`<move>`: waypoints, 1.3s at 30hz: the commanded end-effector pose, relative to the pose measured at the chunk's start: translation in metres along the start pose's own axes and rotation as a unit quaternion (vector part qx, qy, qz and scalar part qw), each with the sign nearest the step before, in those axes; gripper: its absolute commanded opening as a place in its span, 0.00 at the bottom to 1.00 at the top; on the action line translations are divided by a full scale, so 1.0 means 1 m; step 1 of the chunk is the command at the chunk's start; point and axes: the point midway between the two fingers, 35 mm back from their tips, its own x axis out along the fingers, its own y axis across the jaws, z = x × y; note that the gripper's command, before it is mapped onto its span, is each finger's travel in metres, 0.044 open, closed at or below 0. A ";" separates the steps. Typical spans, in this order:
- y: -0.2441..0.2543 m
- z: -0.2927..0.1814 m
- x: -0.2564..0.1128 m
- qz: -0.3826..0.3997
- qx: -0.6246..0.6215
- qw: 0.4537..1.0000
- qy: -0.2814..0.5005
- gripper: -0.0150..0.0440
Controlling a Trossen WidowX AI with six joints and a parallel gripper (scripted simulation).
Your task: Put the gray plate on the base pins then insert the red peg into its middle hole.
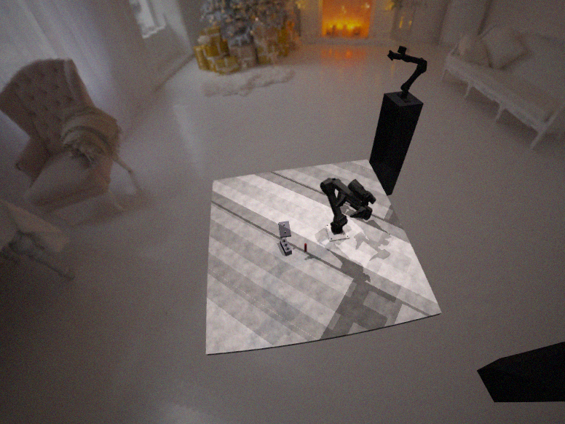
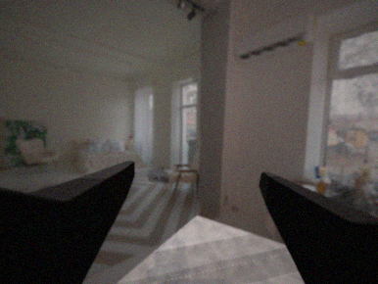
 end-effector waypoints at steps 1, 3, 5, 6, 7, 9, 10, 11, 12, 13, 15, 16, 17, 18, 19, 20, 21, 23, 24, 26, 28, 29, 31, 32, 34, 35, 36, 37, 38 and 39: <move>0.000 0.000 0.000 0.000 0.000 1.000 0.000 0.98; 0.003 0.002 0.004 -0.005 -0.003 1.000 -0.009 1.00; 0.012 0.006 0.016 -0.016 -0.012 0.999 -0.030 1.00; 0.017 0.007 0.023 -0.021 -0.016 0.999 -0.040 1.00; 0.022 0.007 0.031 -0.024 -0.021 0.998 -0.048 1.00; 0.031 0.005 0.047 -0.027 -0.031 0.997 -0.060 1.00; 0.035 0.003 0.056 -0.027 -0.036 0.997 -0.064 1.00; 0.039 0.001 0.065 -0.026 -0.041 0.997 -0.066 1.00; 0.041 -0.003 0.074 -0.027 -0.044 0.996 -0.067 1.00; 0.042 -0.006 0.084 -0.026 -0.047 0.996 -0.067 1.00; 0.043 -0.015 0.103 -0.025 -0.053 0.996 -0.062 1.00; 0.043 -0.021 0.112 -0.025 -0.054 0.997 -0.057 1.00; 0.042 -0.027 0.122 -0.024 -0.055 0.997 -0.051 1.00; 0.040 -0.033 0.131 -0.024 -0.056 0.997 -0.043 1.00; 0.039 -0.040 0.141 -0.023 -0.056 0.998 -0.033 1.00; 0.037 -0.048 0.150 -0.023 -0.054 0.998 -0.021 1.00; 0.035 -0.055 0.158 -0.023 -0.053 0.998 -0.010 1.00; 0.030 -0.066 0.170 -0.025 -0.050 0.998 0.010 1.00; 0.027 -0.073 0.177 -0.027 -0.047 0.998 0.020 1.00; 0.019 -0.086 0.189 -0.032 -0.041 0.998 0.043 1.00; 0.010 -0.100 0.200 -0.038 -0.033 0.996 0.069 1.00; 0.005 -0.107 0.206 -0.043 -0.028 0.995 0.082 1.00; -0.007 -0.122 0.216 -0.053 -0.016 0.992 0.110 1.00; -0.014 -0.130 0.220 -0.059 -0.009 0.990 0.125 1.00; -0.028 -0.145 0.228 -0.073 0.007 0.985 0.156 1.00; -0.036 -0.153 0.232 -0.081 0.016 0.982 0.171 1.00; -0.044 -0.161 0.235 -0.090 0.025 0.978 0.187 1.00; -0.053 -0.169 0.237 -0.100 0.035 0.974 0.203 1.00; -0.061 -0.176 0.239 -0.110 0.046 0.969 0.218 1.00; -0.070 -0.184 0.241 -0.121 0.058 0.963 0.234 1.00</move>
